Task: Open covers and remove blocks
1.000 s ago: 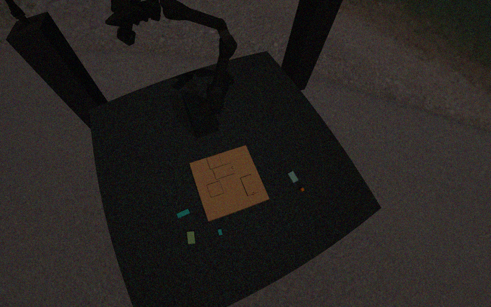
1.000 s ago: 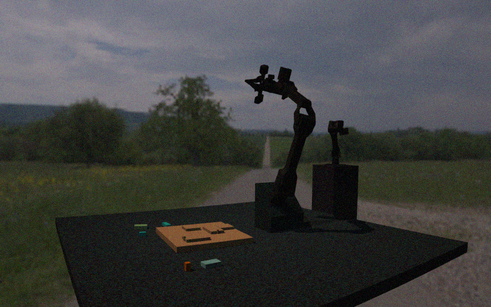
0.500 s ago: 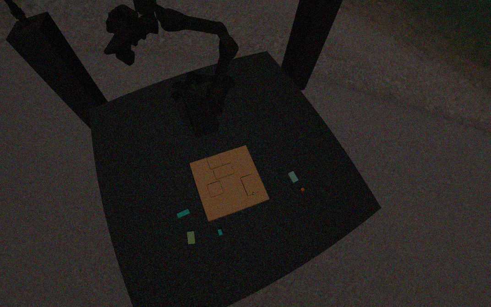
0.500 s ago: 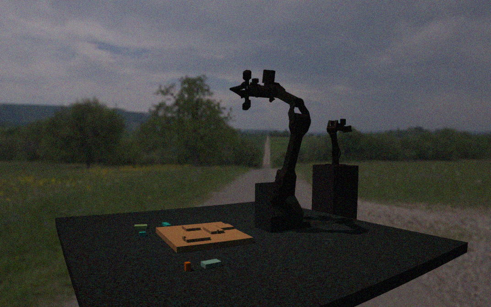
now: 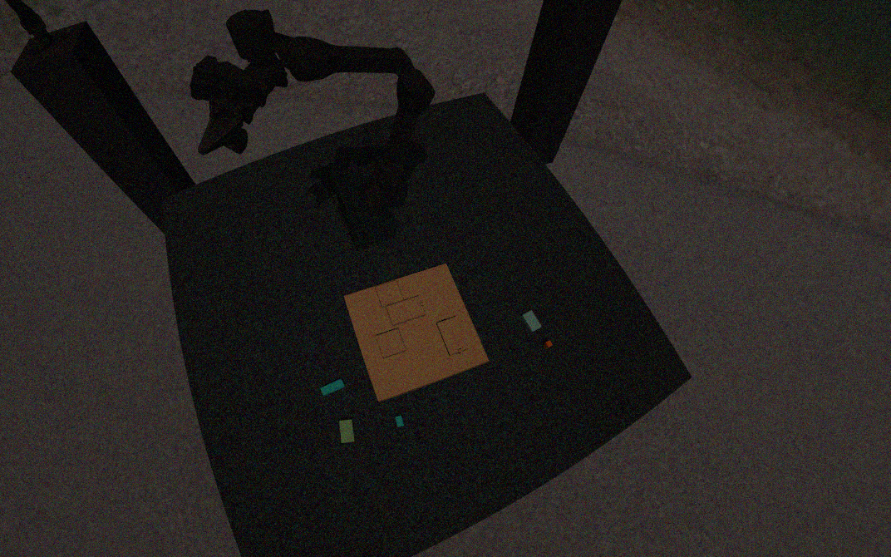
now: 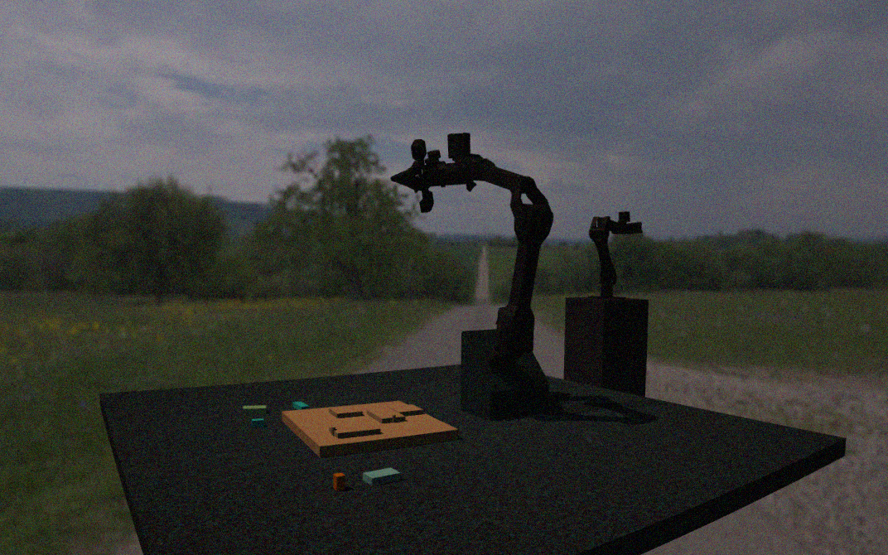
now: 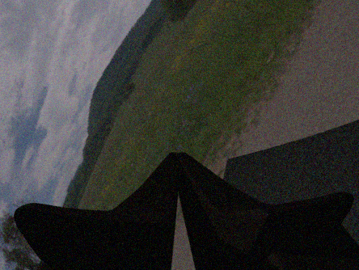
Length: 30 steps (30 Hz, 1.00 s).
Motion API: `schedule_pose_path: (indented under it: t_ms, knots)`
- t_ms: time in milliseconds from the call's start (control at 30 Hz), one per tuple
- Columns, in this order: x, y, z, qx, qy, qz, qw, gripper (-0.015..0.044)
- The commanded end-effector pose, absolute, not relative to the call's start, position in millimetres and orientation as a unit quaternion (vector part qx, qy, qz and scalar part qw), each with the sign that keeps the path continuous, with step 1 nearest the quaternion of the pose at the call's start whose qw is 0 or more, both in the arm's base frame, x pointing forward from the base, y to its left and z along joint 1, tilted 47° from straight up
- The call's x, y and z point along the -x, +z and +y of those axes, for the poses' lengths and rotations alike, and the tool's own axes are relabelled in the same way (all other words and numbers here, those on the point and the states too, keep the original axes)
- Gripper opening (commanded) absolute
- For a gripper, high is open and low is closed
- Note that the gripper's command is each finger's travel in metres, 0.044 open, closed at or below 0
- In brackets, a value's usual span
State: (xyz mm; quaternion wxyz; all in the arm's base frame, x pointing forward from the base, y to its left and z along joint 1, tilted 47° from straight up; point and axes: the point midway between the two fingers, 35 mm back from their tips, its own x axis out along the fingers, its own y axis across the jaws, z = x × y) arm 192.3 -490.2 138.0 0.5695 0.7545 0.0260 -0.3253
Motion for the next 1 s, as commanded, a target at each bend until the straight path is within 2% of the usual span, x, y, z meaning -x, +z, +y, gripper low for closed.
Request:
schedule_pose_path:
  t_ms: [0, 967]
  knots:
    - [-205, 128, -482, -0.749, -0.321, 0.051, 0.578, 0.0]
    - [-302, 64, -379, -0.668, -0.225, 0.262, 0.659, 0.0]
